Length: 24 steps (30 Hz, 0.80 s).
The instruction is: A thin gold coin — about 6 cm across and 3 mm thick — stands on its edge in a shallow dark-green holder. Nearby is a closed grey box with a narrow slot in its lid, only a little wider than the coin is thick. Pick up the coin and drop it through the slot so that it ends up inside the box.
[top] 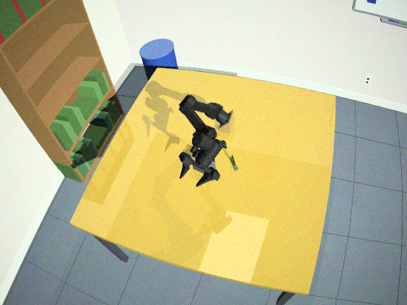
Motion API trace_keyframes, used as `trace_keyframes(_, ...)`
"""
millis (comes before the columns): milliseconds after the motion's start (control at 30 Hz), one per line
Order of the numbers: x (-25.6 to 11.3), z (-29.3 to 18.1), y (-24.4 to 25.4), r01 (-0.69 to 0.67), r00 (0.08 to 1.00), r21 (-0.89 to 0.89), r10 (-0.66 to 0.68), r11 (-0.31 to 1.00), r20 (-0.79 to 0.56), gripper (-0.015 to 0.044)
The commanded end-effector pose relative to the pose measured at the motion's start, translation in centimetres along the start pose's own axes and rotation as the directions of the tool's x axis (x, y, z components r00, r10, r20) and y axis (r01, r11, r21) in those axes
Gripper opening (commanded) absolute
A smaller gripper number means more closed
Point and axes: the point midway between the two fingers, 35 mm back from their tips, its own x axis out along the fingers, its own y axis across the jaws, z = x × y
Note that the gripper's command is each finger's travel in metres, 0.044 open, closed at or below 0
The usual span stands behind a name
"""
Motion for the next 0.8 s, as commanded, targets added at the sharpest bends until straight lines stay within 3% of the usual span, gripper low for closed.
trace_keyframes(0, -0.1, -0.1, -0.2, 0.003, 1.0, -0.021, -0.003, 1.0, -0.006, 0.0374)
trace_keyframes(67, -0.7, -0.4, -1.4, 0.024, 0.998, -0.188, -0.034, 0.982, -0.054, 0.0321)
trace_keyframes(167, -2.2, -0.7, -4.7, 0.032, 0.981, -0.549, -0.132, 0.835, -0.144, 0.0242)
trace_keyframes(267, -4.0, -0.1, -8.1, -0.015, 0.947, -0.822, -0.256, 0.569, -0.194, 0.0164)
trace_keyframes(367, -5.9, 1.5, -11.5, -0.109, 0.9, -0.967, -0.39, 0.232, -0.195, 0.0161)
trace_keyframes(433, -7.1, 2.9, -13.4, -0.184, 0.866, -0.983, -0.471, 0.018, -0.17, 0.0161)
trace_keyframes(533, -8.3, 4.8, -15.1, -0.269, 0.828, -0.945, -0.546, -0.187, -0.127, 0.0161)
trace_keyframes(767, -11.4, 9.6, -18.1, -0.469, 0.736, -0.705, -0.677, -0.532, 0.021, 0.0161)
